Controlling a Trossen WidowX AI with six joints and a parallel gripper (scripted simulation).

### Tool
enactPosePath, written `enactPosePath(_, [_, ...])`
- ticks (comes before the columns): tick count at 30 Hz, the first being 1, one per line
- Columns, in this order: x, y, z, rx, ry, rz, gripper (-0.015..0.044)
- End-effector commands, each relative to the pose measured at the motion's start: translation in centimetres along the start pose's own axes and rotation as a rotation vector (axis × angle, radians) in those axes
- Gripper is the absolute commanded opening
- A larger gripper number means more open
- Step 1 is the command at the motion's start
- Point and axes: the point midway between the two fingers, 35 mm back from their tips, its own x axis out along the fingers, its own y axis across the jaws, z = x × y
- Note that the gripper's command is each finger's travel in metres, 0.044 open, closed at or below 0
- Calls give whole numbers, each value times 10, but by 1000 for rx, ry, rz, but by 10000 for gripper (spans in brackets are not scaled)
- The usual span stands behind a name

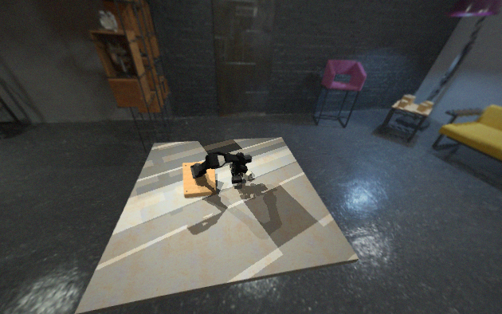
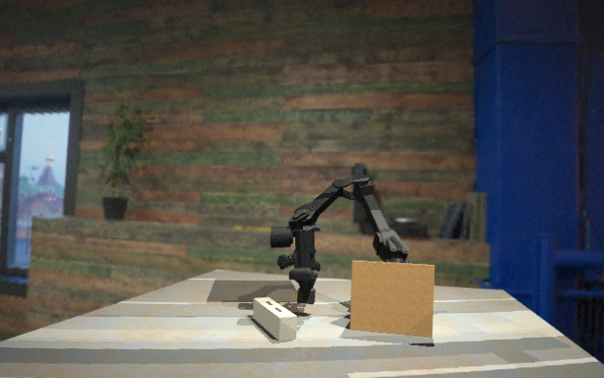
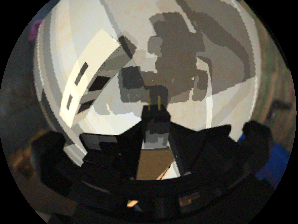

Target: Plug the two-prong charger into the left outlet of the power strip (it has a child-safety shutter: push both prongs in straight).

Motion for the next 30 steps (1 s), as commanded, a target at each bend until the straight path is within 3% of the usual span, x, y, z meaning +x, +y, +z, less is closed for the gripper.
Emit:
enactPosePath(1, [4,12,-4,-75,2,1,0])
enactPosePath(30, [33,79,-45,-579,7,-38,0])
